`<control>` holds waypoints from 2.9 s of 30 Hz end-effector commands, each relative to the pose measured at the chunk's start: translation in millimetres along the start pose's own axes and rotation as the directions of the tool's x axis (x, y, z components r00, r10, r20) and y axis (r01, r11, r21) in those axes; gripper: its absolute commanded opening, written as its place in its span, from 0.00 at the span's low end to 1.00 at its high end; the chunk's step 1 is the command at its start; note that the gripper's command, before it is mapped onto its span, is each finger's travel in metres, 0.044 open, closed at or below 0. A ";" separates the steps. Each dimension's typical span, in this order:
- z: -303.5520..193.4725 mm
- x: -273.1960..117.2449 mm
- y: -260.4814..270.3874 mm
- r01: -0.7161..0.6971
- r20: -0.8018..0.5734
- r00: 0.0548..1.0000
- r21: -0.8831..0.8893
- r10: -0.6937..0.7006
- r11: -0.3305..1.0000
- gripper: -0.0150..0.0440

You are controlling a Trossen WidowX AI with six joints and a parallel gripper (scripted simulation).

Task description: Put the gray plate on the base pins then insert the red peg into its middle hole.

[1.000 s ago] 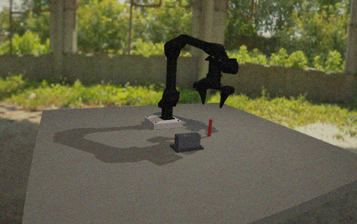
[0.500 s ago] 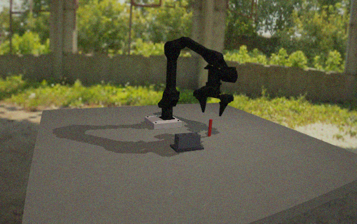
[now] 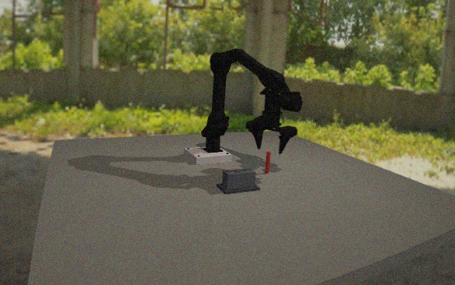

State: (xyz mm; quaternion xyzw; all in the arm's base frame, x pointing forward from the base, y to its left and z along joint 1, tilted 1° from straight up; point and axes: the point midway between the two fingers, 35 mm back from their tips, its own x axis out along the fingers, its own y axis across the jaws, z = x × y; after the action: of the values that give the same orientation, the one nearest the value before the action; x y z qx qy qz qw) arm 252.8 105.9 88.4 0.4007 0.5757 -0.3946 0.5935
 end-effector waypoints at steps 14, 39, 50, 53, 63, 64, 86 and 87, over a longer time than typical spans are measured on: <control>-0.6 30.4 -1.9 0.013 -0.002 1.000 0.003 -0.013 1.000 1.00; -0.7 42.3 -3.2 0.013 -0.002 1.000 0.003 -0.013 1.000 0.32; -0.7 37.5 -2.1 0.013 -0.002 1.000 0.003 -0.013 1.000 0.25; -0.8 29.0 -0.5 0.013 -0.002 1.000 0.003 -0.013 1.000 0.25; -1.0 -2.7 4.1 0.012 -0.003 1.000 0.003 -0.012 1.000 0.25; -1.0 -5.9 4.4 0.012 -0.003 1.000 0.003 -0.012 1.000 0.25; 23.4 -29.1 17.5 0.012 0.006 1.000 -0.004 -0.012 1.000 0.25; 26.0 -29.3 18.6 0.012 0.007 1.000 -0.003 -0.012 1.000 0.25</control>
State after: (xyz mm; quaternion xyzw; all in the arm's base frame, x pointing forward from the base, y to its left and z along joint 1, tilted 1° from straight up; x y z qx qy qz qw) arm 272.9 93.7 120.1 0.3983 0.5762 -0.3970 0.5931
